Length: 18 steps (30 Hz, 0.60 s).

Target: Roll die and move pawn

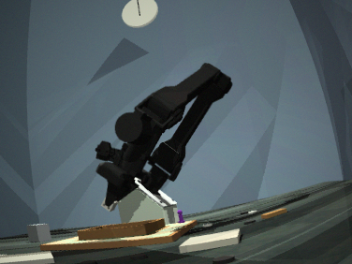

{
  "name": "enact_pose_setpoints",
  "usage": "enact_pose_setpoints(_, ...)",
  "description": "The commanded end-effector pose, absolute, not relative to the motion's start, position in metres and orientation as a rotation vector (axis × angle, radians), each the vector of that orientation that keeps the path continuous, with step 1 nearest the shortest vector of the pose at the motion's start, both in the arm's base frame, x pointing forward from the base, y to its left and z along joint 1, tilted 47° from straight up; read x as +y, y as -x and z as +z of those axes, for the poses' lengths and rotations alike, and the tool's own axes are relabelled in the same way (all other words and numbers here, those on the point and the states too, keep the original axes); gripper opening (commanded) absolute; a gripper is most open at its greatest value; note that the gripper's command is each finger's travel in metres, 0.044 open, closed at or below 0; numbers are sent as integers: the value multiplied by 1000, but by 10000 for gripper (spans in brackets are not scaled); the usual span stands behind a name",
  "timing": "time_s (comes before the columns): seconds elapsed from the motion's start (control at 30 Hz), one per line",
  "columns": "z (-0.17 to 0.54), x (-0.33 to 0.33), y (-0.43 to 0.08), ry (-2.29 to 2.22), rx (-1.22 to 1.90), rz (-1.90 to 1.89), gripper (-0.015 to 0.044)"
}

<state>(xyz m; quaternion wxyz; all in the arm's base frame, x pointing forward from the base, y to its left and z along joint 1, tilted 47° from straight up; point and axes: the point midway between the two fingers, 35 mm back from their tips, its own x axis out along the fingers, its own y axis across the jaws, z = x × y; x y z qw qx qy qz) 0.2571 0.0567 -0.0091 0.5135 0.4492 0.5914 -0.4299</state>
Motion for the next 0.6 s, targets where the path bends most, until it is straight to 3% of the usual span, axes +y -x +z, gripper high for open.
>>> enact_pose_setpoints(0.0, -8, 56, -257, -1049, 1283, -1068, 0)
enact_pose_setpoints(0.3, 38, 48, -270, -1046, 1260, -1070, 0)
enact_pose_setpoints(0.57, 39, 48, -267, -1045, 1260, -1070, 0)
